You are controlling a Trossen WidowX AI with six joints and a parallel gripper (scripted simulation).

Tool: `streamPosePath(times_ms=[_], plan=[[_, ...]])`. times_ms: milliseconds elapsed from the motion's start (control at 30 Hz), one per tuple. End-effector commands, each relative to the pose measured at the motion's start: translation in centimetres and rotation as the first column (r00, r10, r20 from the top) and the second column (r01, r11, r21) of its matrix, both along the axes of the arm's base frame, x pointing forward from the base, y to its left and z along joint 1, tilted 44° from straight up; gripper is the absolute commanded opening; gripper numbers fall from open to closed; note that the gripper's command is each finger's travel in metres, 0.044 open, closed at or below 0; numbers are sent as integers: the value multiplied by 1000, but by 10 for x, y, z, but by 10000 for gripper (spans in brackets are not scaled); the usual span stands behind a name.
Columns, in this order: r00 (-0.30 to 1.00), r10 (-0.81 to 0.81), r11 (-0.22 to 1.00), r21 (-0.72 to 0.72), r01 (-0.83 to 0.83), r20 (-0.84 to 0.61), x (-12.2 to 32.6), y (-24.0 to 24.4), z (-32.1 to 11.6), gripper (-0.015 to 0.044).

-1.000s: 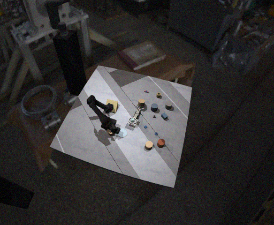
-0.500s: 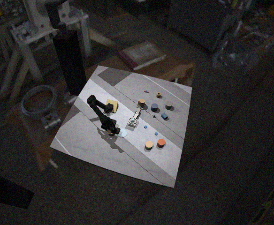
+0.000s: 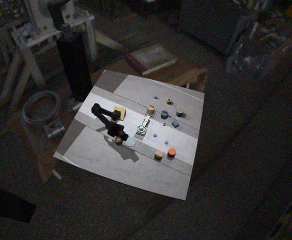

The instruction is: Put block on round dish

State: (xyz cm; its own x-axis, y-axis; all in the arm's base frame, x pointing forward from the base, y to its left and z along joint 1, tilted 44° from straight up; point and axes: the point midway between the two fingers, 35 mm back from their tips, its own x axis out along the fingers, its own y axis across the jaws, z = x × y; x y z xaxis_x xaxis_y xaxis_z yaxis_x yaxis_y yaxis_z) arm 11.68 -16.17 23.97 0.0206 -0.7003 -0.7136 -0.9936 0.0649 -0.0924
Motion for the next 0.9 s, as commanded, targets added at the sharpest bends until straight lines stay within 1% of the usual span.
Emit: streamPosePath(times_ms=[0, 67, 133, 233, 300, 433, 567, 867], plan=[[1000, -6, 1000, -5, 6, -4, -2, 8, 9, 440], [1000, -6, 1000, -5, 6, -4, -2, 8, 9, 440], [1000, -4, 1000, -5, 5, 20, 0, 9, 11, 387], [994, -6, 1000, -3, 6, 109, 10, 15, 17, 309], [989, -30, 1000, 6, 30, 143, 14, 16, 18, 260], [975, -92, 996, 30, 88, 202, 22, 18, 16, 260], [941, -187, 982, 74, 173, 283, 33, 23, 14, 260], [810, -398, 917, 186, 352, 430, 58, 34, 7, 260]])
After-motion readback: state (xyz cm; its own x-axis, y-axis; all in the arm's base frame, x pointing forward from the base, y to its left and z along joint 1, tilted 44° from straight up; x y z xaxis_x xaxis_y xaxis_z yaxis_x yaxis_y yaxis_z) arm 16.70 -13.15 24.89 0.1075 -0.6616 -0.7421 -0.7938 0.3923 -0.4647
